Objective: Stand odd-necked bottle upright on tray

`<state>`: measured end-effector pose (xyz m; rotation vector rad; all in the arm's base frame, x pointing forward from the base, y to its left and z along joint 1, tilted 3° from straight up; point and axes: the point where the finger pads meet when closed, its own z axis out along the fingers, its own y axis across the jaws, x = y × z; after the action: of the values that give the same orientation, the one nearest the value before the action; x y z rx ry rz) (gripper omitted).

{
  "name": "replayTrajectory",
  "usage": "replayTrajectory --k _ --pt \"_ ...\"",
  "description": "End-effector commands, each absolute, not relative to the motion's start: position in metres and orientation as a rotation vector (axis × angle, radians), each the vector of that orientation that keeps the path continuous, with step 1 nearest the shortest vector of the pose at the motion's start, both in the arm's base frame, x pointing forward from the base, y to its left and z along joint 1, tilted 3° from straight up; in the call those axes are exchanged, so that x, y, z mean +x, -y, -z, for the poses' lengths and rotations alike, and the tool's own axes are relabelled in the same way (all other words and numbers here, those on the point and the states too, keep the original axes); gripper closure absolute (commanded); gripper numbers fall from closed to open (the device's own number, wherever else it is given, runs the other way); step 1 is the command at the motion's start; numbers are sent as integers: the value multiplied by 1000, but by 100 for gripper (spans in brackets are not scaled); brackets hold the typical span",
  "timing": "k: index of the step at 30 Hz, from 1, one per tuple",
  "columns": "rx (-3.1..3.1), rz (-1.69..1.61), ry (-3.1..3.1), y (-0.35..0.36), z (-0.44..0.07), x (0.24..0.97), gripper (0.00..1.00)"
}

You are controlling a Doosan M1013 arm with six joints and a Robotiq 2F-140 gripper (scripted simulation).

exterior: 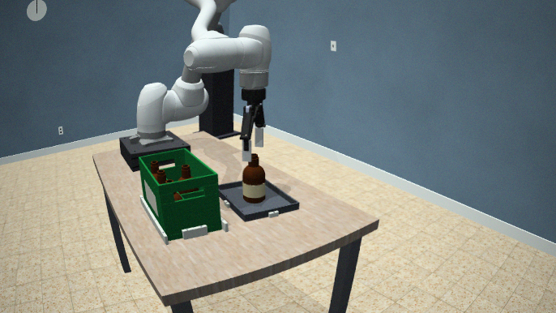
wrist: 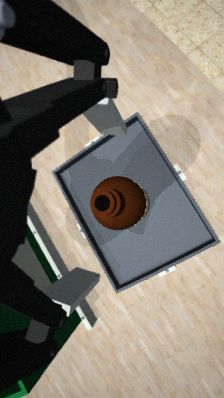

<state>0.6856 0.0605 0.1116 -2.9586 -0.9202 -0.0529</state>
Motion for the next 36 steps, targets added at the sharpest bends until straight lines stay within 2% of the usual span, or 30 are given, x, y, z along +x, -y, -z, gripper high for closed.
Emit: replayTrajectory --k 1,36 --pt "-2957 49 912 -63 -108 683 0" --pt "-2957 49 912 -62 -113 683 0"
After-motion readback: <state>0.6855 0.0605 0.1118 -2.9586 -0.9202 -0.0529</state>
